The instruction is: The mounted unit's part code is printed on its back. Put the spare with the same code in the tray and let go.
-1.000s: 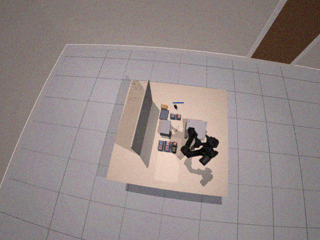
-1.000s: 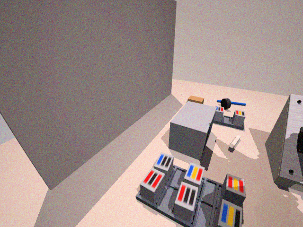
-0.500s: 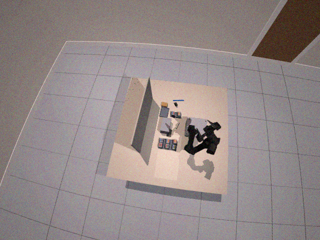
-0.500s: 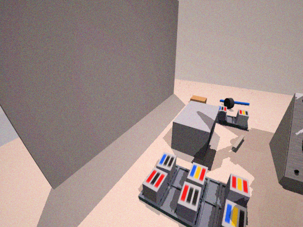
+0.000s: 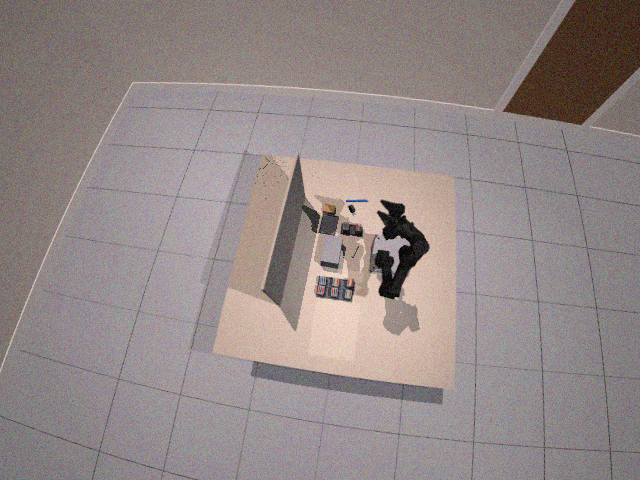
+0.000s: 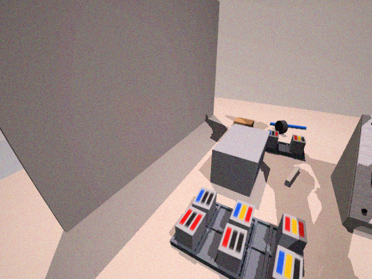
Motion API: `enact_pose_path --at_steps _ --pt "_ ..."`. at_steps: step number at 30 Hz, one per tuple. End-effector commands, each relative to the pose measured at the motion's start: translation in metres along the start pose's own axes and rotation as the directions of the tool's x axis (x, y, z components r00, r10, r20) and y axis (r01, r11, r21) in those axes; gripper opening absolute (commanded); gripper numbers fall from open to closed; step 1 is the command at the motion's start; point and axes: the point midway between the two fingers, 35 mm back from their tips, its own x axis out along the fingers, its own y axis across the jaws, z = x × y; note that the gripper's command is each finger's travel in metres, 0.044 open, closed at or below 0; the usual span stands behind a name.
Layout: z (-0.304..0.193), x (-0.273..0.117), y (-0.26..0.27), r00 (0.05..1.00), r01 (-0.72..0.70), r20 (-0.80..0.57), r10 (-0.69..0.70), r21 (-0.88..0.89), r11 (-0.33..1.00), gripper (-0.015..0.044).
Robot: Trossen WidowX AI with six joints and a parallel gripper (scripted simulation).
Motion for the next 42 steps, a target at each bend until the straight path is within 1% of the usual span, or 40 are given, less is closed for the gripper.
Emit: enact_pose_path --at_steps 1,5,8,10,15,19,23,27,30,32,33,34,35,42 --pt "0.018 0.042 0.031 0.993 -0.09 0.095 0.066 0.276 0.957 0.044" --pt "0.054 0.087 0.068 0.961 -0.252 0.231 0.149 0.524 0.814 0.044" --pt "0.09 0.116 0.094 0.915 -0.395 0.342 0.215 0.647 0.652 0.044" --pt "0.117 0.132 0.111 0.871 -0.489 0.417 0.258 0.696 0.526 0.044" --pt "0.194 0.159 0.15 0.714 -0.683 0.599 0.363 0.711 0.171 0.044" --pt "0.26 0.166 0.178 0.538 -0.759 0.72 0.438 0.64 -0.121 0.044" --pt "0.326 0.158 0.201 0.323 -0.746 0.803 0.5 0.542 -0.388 0.044" --pt "0.389 0.138 0.22 0.08 -0.651 0.834 0.546 0.459 -0.605 0.044" --pt "0.431 0.116 0.232 -0.111 -0.541 0.816 0.568 0.43 -0.723 0.044" --pt "0.456 0.098 0.238 -0.24 -0.457 0.782 0.575 0.431 -0.778 0.044" --pt "0.465 0.09 0.24 -0.288 -0.425 0.765 0.576 0.437 -0.793 0.044" --pt "0.471 0.086 0.241 -0.317 -0.406 0.753 0.576 0.441 -0.8 0.044" --pt "0.472 0.084 0.241 -0.326 -0.399 0.749 0.576 0.443 -0.803 0.044" --pt "0.472 0.084 0.241 -0.326 -0.399 0.749 0.576 0.443 -0.803 0.044"
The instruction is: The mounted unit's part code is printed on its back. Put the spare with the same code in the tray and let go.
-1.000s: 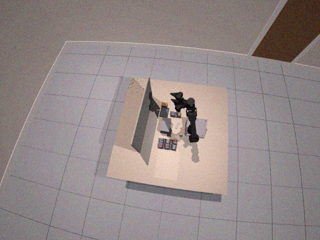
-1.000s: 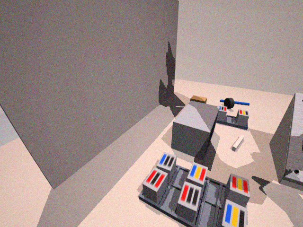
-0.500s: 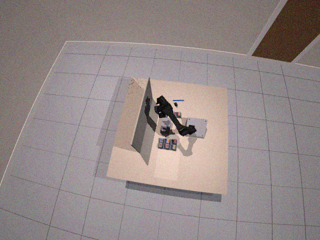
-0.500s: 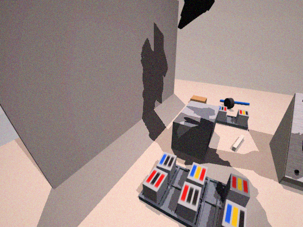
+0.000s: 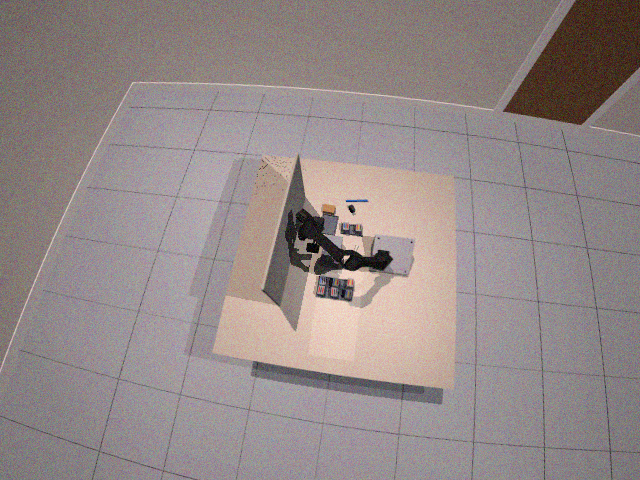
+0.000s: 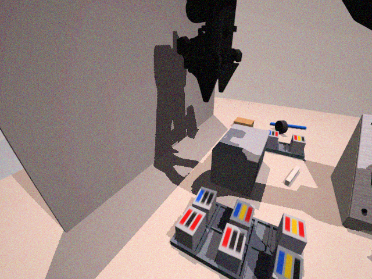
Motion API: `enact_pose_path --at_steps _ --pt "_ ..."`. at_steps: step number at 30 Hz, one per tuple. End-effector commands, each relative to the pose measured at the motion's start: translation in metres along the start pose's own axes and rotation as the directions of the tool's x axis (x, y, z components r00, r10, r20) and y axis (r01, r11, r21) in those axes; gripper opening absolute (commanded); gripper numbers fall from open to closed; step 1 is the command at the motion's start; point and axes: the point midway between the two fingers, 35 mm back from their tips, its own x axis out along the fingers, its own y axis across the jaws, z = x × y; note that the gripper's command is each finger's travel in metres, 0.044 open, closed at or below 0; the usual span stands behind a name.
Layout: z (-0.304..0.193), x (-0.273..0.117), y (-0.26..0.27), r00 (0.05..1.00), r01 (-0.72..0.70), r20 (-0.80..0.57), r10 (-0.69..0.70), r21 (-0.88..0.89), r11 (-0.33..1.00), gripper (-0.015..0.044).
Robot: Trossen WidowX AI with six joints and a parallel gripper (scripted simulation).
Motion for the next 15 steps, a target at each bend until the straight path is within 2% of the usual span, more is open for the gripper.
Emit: enact_pose_path --at_steps 1,13,15 --pt "-0.001 -0.002 -0.003 1.0 0.004 -0.003 -0.004 0.019 1.0 0.044" --pt "-0.001 -0.002 -0.003 1.0 0.004 -0.003 -0.004 0.019 1.0 0.044" --pt "-0.003 -0.002 0.008 1.0 0.007 -0.004 -0.007 -0.023 1.0 0.044"
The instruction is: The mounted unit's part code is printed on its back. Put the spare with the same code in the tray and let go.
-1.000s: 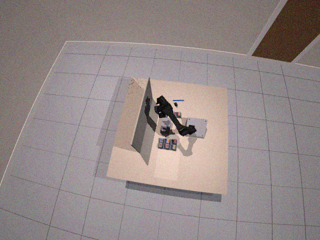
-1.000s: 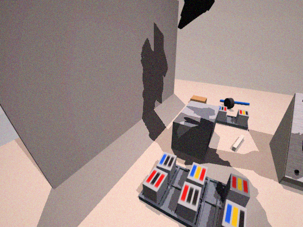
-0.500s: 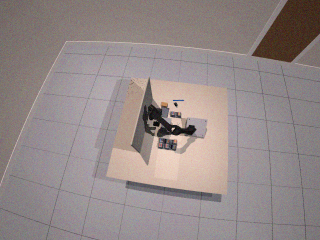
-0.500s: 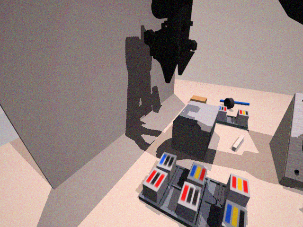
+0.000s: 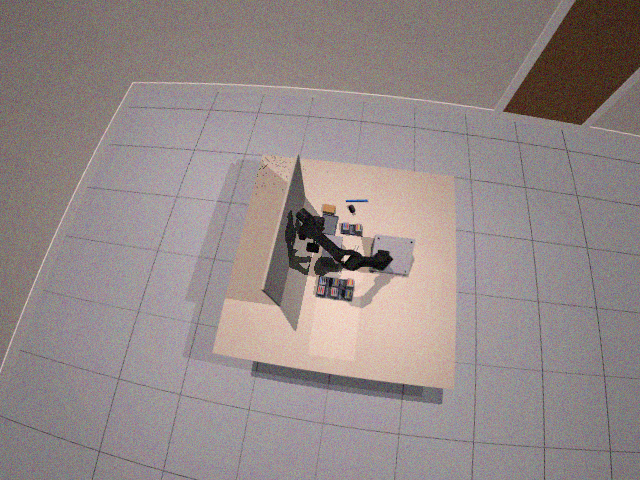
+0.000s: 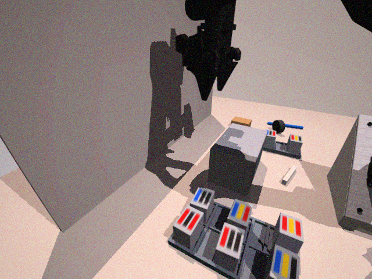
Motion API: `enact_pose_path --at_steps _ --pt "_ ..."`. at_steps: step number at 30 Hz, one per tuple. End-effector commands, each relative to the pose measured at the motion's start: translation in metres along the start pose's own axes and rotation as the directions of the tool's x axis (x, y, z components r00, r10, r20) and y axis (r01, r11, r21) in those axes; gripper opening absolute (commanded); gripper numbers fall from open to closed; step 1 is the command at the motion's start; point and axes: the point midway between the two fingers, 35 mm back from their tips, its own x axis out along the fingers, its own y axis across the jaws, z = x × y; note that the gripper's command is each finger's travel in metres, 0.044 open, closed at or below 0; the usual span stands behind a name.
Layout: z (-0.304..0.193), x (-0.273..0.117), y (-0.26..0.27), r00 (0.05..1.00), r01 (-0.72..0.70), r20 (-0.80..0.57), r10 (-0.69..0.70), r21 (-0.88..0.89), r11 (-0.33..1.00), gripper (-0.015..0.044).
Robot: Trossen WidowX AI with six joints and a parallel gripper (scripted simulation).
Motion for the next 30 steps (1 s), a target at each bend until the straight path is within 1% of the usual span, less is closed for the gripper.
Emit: enact_pose_path --at_steps 1,4,8,12,16,20,23,25,30 --pt "-0.005 0.001 0.022 1.0 0.008 -0.006 -0.009 -0.086 0.996 0.044" --pt "-0.021 0.004 0.067 1.0 0.014 -0.01 -0.017 -0.277 0.961 0.044" --pt "-0.05 0.011 0.12 1.0 0.013 -0.013 -0.023 -0.515 0.857 0.044" --pt "-0.088 0.019 0.164 1.0 0.003 -0.017 -0.021 -0.72 0.694 0.044" --pt "-0.132 0.029 0.197 1.0 -0.013 -0.022 -0.012 -0.875 0.483 0.044" --pt "-0.18 0.04 0.218 1.0 -0.03 -0.03 0.003 -0.971 0.239 0.044" --pt "-0.213 0.048 0.226 0.999 -0.039 -0.038 0.018 -0.998 0.056 0.044" --pt "-0.221 0.05 0.227 0.999 -0.041 -0.04 0.022 -0.999 0.013 0.044" --pt "-0.221 0.05 0.227 0.999 -0.041 -0.04 0.022 -0.999 0.013 0.044"
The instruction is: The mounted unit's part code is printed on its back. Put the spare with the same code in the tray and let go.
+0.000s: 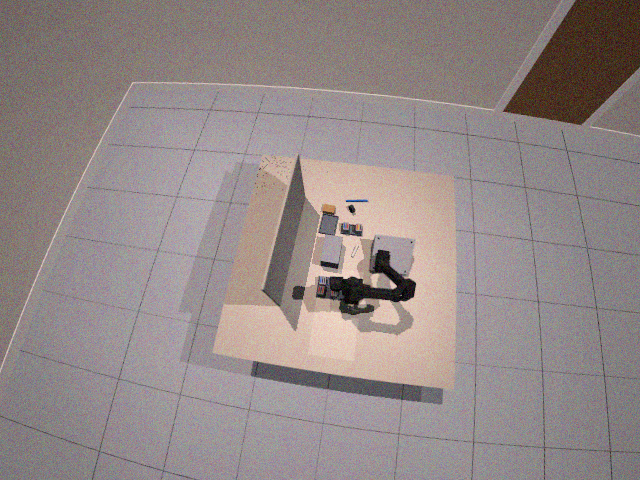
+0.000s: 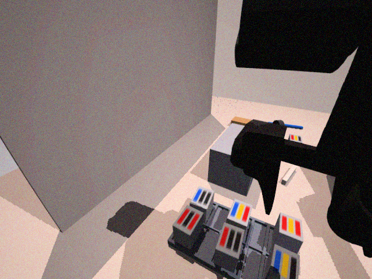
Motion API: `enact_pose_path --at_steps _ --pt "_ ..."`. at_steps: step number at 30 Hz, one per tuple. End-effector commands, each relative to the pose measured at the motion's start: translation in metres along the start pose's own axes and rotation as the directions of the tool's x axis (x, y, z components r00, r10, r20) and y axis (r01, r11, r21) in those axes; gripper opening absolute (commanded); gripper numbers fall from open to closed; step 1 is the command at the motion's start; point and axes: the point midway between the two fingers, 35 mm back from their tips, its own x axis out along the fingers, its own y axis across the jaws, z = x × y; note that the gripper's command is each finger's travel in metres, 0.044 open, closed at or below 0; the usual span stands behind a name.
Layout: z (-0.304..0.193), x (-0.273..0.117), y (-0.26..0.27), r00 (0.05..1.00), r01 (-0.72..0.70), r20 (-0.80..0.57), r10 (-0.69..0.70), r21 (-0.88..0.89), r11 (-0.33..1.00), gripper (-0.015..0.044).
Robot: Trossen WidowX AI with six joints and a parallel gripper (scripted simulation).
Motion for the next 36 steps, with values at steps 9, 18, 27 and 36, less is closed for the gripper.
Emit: enact_pose_path --at_steps 9,18,27,36 --pt "0.0 0.04 0.0 1.0 0.002 0.008 -0.002 -0.027 1.0 0.03" --pt "0.0 0.043 0.0 1.0 0.002 0.008 -0.002 -0.028 1.0 0.03" --pt "-0.001 0.057 -0.003 1.0 0.002 0.004 -0.002 -0.029 1.0 0.03" --pt "-0.001 0.072 -0.004 1.0 0.002 0.002 -0.002 -0.03 1.0 0.03"
